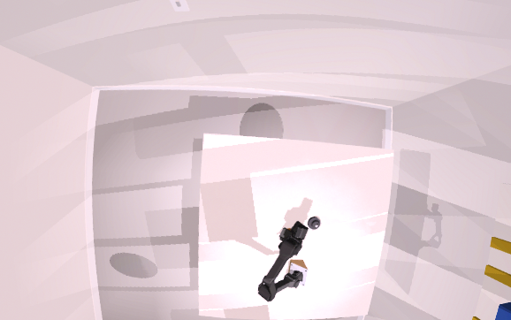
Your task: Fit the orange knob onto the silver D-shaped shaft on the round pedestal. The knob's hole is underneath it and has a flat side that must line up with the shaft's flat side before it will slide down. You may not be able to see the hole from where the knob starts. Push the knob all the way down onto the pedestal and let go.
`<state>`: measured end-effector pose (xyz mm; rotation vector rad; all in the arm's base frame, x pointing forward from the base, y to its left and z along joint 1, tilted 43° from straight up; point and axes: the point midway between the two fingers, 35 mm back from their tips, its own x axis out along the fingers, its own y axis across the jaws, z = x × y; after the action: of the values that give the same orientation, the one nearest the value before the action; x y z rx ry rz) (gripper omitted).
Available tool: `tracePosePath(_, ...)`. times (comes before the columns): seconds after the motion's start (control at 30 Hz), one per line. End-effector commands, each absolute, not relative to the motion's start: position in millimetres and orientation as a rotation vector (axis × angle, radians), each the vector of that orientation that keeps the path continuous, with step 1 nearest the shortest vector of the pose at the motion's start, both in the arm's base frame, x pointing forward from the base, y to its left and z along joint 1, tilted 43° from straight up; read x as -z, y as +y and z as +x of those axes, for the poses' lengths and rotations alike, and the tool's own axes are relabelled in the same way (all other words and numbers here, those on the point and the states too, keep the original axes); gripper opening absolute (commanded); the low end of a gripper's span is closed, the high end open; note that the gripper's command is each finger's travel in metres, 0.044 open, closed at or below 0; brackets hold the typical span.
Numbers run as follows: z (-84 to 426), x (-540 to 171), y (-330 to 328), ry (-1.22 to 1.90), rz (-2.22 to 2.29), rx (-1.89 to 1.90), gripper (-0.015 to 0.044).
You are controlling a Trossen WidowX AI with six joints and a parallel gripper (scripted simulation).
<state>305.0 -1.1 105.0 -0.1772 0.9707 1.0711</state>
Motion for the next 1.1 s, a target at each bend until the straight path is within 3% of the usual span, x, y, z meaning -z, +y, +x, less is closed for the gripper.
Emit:
tracePosePath(0.0, 299, -130, -19, 0.962, -0.189, -1.066, 0.0000)
tracePosePath(1.07, 270, -172, -45, 0.900, -0.331, -0.754, 0.0000)
